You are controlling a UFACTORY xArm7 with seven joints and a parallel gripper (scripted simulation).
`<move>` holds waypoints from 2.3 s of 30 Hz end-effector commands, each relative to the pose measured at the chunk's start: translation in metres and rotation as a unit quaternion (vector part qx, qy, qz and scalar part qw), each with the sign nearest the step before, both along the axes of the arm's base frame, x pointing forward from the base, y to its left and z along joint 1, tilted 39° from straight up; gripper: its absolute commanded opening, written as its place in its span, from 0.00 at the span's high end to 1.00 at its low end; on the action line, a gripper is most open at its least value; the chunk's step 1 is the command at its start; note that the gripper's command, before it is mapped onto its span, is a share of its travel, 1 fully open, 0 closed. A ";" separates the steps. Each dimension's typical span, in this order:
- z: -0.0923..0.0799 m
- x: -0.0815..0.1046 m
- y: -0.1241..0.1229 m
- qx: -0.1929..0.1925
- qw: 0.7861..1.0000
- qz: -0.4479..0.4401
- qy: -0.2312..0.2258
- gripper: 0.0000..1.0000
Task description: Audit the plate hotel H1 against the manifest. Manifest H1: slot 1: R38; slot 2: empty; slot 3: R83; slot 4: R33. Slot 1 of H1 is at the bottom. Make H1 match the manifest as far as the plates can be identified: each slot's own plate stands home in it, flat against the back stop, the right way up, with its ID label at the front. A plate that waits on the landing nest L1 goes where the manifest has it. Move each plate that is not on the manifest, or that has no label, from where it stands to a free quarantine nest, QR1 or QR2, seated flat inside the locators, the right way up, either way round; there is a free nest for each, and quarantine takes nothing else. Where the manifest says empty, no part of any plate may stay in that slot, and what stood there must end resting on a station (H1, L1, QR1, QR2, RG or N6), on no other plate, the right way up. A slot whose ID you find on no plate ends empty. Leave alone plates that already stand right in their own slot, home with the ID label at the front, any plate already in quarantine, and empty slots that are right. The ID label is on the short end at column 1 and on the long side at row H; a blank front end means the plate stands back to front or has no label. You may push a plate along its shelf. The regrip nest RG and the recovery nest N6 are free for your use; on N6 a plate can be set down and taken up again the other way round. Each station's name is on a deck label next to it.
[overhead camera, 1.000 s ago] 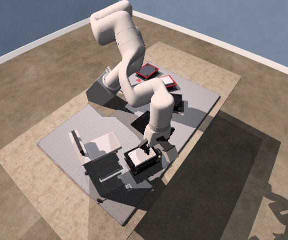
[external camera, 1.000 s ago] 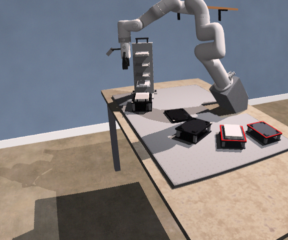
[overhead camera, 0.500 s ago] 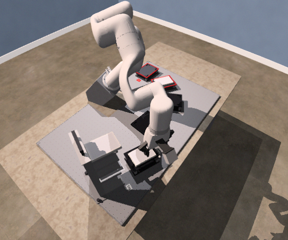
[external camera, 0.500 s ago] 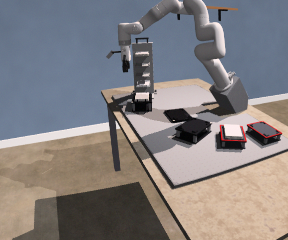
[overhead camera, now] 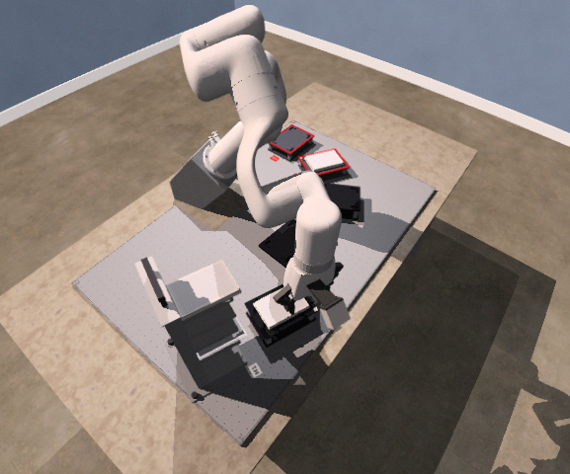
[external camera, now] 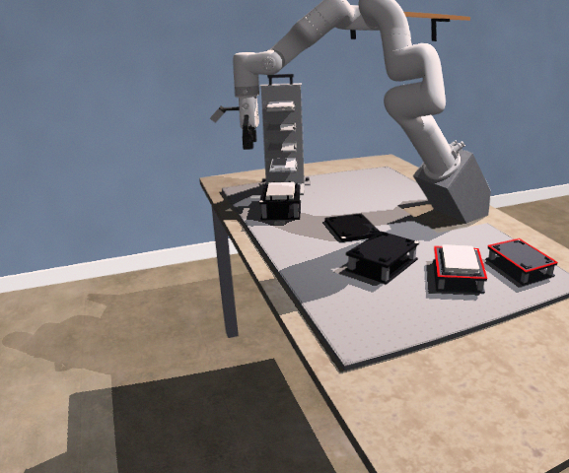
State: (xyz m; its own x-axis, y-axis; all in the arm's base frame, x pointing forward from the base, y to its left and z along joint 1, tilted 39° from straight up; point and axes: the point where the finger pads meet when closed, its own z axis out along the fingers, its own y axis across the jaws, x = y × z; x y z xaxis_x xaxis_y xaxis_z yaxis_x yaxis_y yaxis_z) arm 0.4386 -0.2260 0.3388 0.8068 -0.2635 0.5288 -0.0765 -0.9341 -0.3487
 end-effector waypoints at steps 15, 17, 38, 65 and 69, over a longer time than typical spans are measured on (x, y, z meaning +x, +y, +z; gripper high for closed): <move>-0.019 0.015 0.005 0.000 1.000 -0.001 -0.001 0.00; -0.021 0.017 0.006 0.000 1.000 -0.001 -0.001 0.00; -0.046 0.036 0.014 0.000 1.000 -0.001 -0.001 0.00; -0.065 0.050 0.020 0.000 1.000 -0.001 -0.001 0.00; -0.070 0.054 0.021 0.000 1.000 -0.001 -0.001 0.00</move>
State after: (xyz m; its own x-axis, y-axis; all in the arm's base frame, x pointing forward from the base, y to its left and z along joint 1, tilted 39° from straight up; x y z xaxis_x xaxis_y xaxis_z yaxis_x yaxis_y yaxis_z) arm 0.4899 -0.2047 0.2707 0.8071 -0.2633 0.5285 -0.0764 -0.9341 -0.3486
